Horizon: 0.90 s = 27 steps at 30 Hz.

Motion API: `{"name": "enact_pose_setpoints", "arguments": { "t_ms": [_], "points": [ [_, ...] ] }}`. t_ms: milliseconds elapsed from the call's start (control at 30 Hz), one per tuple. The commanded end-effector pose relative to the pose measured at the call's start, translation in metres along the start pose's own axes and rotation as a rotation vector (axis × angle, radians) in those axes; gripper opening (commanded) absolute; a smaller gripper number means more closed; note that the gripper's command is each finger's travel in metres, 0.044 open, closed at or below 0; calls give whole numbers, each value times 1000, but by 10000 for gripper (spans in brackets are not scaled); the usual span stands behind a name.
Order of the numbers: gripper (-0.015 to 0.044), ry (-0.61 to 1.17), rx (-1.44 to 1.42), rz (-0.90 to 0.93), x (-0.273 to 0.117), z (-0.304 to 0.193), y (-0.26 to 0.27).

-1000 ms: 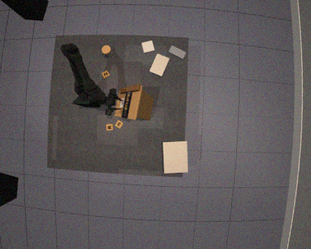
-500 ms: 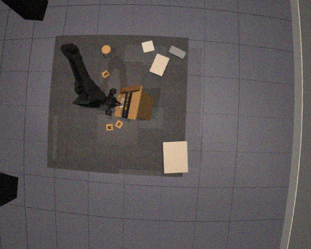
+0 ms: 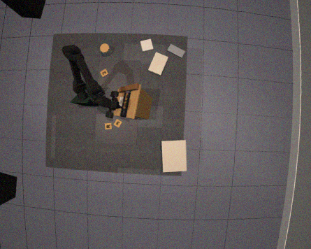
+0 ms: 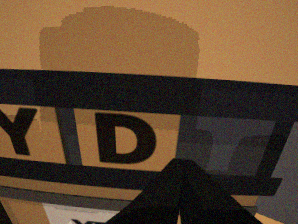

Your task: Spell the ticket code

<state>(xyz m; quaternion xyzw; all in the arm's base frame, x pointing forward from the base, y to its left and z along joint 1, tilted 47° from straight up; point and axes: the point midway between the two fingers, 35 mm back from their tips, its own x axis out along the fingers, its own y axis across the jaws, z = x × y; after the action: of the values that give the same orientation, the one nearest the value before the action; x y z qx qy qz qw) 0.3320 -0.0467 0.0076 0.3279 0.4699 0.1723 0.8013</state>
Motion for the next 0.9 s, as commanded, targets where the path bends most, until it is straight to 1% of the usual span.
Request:
{"name": "enact_pose_setpoints", "arguments": {
  "t_ms": [0,233,333,867],
  "points": [
    [0,154,-26,-23,3,7,-9],
    [0,417,-30,21,4,9,-10],
    [0,487,-28,46,3,9,-9],
    [0,493,-28,48,6,10,-9]
  ]
}}
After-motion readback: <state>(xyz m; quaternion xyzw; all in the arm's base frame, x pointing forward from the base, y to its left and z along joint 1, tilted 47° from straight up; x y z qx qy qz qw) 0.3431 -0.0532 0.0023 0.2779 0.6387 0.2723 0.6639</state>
